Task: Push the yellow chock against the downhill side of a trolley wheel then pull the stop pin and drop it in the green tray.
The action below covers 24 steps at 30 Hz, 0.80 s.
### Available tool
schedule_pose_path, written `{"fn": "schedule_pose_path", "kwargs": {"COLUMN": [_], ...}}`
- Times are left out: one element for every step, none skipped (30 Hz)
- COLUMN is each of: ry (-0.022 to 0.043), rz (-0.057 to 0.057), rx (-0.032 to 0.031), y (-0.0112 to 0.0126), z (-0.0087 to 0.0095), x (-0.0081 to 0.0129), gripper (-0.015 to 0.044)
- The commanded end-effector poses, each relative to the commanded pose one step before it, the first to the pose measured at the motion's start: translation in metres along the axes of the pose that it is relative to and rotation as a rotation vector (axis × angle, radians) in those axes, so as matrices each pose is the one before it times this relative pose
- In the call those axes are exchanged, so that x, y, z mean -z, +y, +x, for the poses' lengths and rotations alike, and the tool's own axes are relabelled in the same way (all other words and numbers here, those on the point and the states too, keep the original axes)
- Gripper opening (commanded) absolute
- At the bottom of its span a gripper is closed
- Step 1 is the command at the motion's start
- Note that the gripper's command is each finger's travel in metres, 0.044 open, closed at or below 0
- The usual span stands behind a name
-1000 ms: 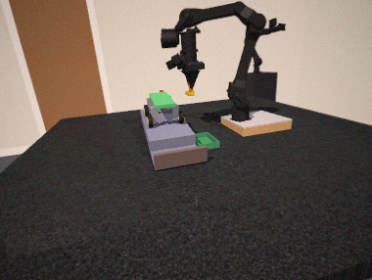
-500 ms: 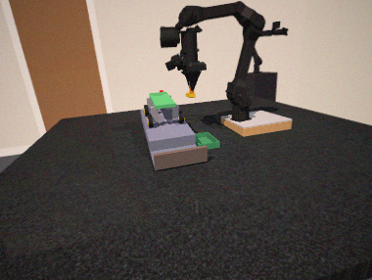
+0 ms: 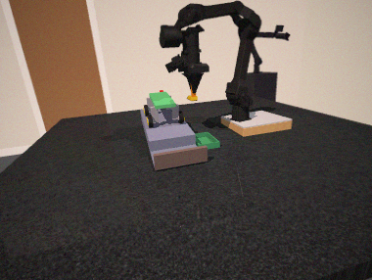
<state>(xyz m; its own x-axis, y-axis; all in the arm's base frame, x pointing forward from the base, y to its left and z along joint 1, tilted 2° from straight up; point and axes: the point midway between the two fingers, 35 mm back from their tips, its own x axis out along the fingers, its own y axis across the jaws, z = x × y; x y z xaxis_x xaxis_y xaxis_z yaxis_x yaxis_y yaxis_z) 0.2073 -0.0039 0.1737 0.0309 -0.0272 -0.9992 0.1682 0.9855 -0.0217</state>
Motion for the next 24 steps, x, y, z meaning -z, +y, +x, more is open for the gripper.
{"fn": "schedule_pose_path", "kwargs": {"ry": [-0.00160, -0.00003, -0.00003, -0.00003, -0.00003, -0.00003, -0.00003, -0.00004, -0.00003, -0.00004, -0.00003, -0.00004, -0.00004, -0.00004, -0.00004, -0.00005, -0.00004, -0.00007, -0.00006, -0.00007, -0.00006, -0.00007, -0.00007, -0.00009], "rz": [0.0027, 0.0000, 0.0000, 0.0000, 0.0000, 0.0000, 0.0000, 0.0000, 0.0000, 0.0000, 0.0000, 0.0000, 0.0000, 0.0000, 0.0000, 0.0000, 0.0000, 0.0000, 0.0000, 0.0000, 0.0000, 0.0000, 0.0000, 0.0000], "rx": [0.00333, -0.00038, -0.00038, -0.00037, -0.00038, -0.00037, -0.00038, -0.00044, -0.00045, -0.00043, -0.00042, -0.00041, -0.00041, -0.00040, -0.00041, -0.00039, -0.00040, -0.00049, -0.00046, -0.00047, -0.00040, -0.00041, -0.00042, -0.00044], "y": [0.01269, 0.00345, 0.00355, 0.00344, 0.00358, 0.00341, 0.00359, 0.00407, 0.00431, 0.00403, 0.00399, 0.00389, 0.00399, 0.00385, 0.00396, 0.00376, 0.00394, 0.00476, 0.00450, 0.00454, 0.00392, 0.00399, 0.00416, 0.00437], "z": [0.00140, 0.00036, 0.00037, 0.00038, 0.00040, 0.00040, 0.00042, 0.00047, 0.00051, 0.00044, 0.00045, 0.00040, 0.00042, 0.00039, 0.00042, 0.00038, 0.00041, 0.00046, 0.00046, 0.00042, 0.00038, 0.00034, 0.00039, 0.00038], "x": [-0.00404, -0.00058, -0.00054, -0.00058, -0.00054, -0.00057, -0.00053, -0.00069, -0.00064, -0.00073, -0.00064, -0.00076, -0.00070, -0.00078, -0.00073, -0.00080, -0.00077, -0.00108, -0.00092, -0.00110, -0.00088, -0.00108, -0.00105, -0.00127], "gripper": [0.0000, 0.0000, 0.0000, 0.0000, 0.0000, 0.0000, 0.0000, 0.0000, 0.0000, 0.0000, 0.0000, 0.0000, 0.0000, 0.0000, 0.0000, 0.0000, 0.0000, 0.0000, 0.0000, 0.0000, 0.0000, 0.0000, 0.0000, 0.0000]}}
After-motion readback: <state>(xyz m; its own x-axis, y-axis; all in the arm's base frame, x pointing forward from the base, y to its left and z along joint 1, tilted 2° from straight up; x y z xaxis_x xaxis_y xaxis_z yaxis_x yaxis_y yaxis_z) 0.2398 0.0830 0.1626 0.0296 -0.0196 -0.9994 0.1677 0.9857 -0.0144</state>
